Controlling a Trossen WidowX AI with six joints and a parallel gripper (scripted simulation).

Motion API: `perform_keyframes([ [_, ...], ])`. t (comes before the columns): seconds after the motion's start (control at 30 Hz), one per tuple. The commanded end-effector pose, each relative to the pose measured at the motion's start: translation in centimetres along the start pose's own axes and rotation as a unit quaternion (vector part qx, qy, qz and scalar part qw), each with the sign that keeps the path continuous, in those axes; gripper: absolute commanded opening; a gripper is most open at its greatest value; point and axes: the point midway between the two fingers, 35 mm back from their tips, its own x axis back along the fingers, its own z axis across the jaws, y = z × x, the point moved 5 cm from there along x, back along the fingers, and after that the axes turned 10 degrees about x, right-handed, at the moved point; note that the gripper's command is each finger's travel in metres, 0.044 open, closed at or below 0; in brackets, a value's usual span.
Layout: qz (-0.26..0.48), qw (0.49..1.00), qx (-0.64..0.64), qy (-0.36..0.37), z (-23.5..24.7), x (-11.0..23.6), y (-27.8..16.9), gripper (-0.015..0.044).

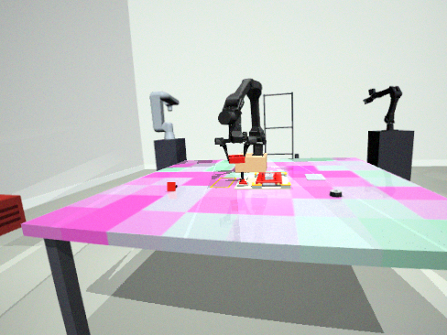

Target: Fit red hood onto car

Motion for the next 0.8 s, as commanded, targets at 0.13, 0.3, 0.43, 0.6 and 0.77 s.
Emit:
perform_keyframes([
  [0.13,0.0,0.999,-0.035,0.0,2.7,0.0,2.9,0.0],
  [0.3,-0.003,0.998,-0.06,0.001,4.7,0.1,4.7,0.0],
  [0.43,-0.005,0.997,-0.081,0.003,6.4,0.2,6.0,0.0],
  [0.6,-0.008,0.994,-0.106,0.005,8.8,0.3,7.5,0.0],
  [0.77,-0.01,0.991,-0.132,0.009,11.3,0.4,8.8,0.0],
])
